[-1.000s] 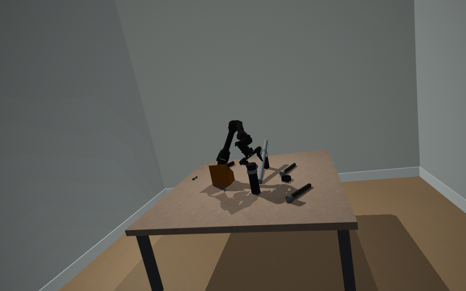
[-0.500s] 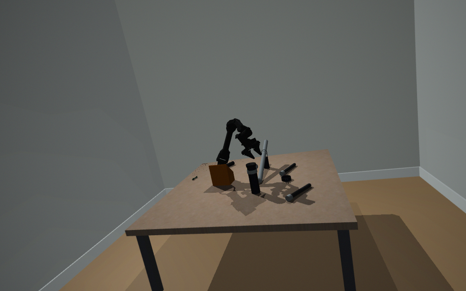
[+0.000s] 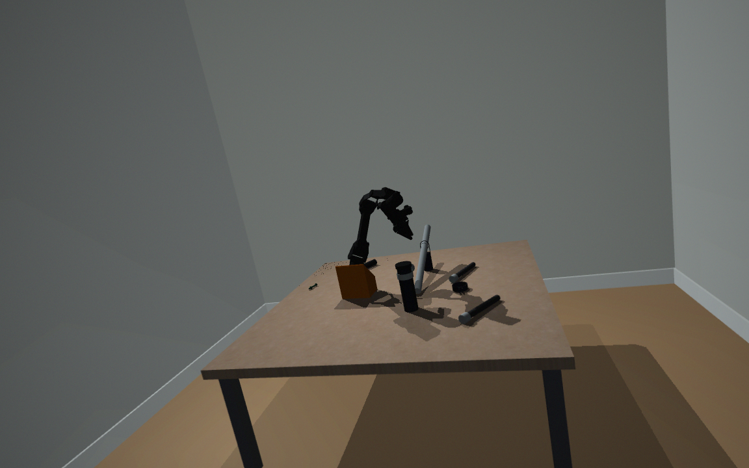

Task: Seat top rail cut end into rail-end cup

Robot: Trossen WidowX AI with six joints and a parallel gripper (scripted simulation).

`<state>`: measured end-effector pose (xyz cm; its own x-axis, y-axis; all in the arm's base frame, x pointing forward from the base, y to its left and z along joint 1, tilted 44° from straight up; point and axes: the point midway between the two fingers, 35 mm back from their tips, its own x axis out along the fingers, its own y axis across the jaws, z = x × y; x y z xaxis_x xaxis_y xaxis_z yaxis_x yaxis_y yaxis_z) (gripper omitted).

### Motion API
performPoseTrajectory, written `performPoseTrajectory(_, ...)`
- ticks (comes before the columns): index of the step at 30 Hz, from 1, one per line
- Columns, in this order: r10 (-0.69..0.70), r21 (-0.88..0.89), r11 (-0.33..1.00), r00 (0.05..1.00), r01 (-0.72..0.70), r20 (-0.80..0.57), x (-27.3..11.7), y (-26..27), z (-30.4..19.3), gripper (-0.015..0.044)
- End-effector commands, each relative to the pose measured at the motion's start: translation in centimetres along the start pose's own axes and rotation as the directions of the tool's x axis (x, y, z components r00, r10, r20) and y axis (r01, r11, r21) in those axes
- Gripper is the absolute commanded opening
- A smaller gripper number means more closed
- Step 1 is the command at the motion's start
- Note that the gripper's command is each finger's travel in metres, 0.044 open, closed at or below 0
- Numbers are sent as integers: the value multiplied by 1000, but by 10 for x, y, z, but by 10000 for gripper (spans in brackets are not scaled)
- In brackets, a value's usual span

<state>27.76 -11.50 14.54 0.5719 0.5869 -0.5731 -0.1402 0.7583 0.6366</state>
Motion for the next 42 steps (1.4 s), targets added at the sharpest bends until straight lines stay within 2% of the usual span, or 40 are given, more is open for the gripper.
performPoseTrajectory(1,4,75,997,1000,-4,0,-4,6,1,440)
performPoseTrajectory(6,9,22,1000,1000,-8,-18,0,8,0,440)
performPoseTrajectory(9,24,-180,983,996,-40,-90,16,15,-3,440)
performPoseTrajectory(11,37,-363,927,987,-93,-159,30,22,-6,440)
performPoseTrajectory(13,46,-540,825,972,-168,-232,45,29,-11,440)
performPoseTrajectory(16,52,-745,594,939,-303,-340,67,41,-19,440)
performPoseTrajectory(19,49,-848,296,894,-439,-445,87,54,-30,440)
performPoseTrajectory(21,45,-858,156,871,-489,-488,96,59,-35,440)
performPoseTrajectory(34,44,-858,138,869,-495,-494,97,60,-35,440)
performPoseTrajectory(42,45,-858,138,869,-494,-493,127,62,-53,440)
